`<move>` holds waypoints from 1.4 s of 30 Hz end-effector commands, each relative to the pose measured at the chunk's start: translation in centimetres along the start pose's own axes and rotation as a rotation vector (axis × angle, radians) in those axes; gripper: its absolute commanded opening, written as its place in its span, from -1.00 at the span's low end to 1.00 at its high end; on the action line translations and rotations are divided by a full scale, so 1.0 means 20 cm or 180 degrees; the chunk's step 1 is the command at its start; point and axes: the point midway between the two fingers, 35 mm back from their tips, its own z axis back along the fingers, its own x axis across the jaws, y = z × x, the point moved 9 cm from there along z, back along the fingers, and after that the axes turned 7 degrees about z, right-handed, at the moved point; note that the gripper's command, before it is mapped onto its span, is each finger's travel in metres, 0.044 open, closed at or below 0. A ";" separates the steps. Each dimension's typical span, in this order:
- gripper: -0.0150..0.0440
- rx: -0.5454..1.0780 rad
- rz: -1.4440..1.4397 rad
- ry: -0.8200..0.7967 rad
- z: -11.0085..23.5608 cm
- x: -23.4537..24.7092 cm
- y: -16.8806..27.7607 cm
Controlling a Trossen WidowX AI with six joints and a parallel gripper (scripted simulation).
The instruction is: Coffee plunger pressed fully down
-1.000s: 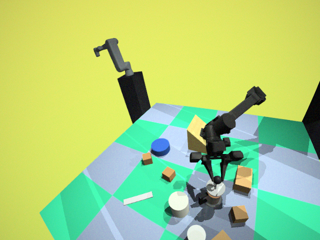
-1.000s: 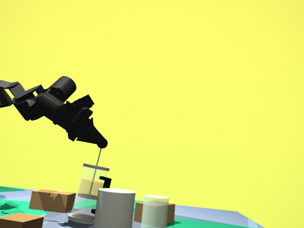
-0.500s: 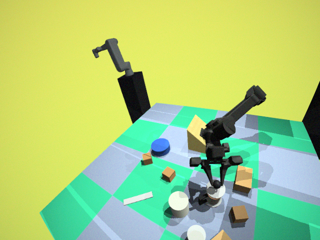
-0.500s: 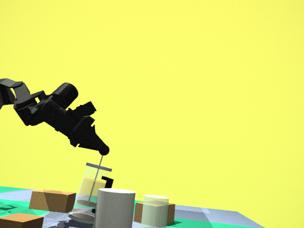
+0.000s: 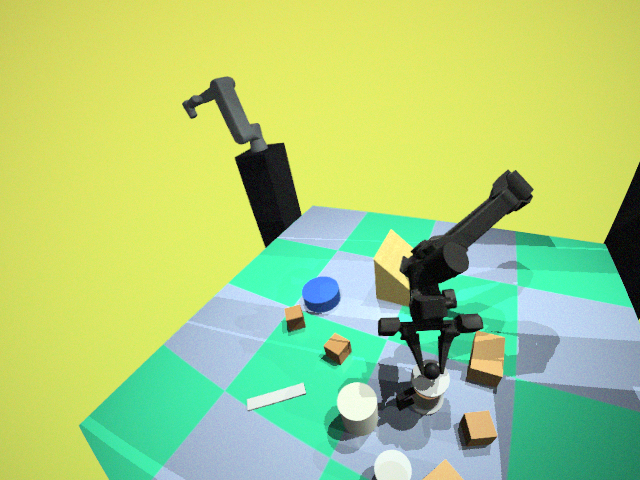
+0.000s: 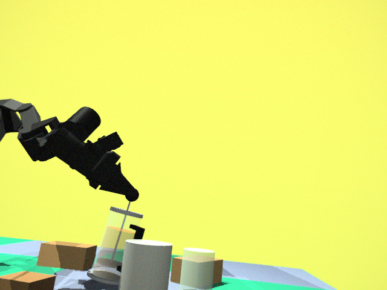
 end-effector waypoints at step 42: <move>0.18 0.0043 -0.0034 -0.0031 -0.02 -0.01 0.01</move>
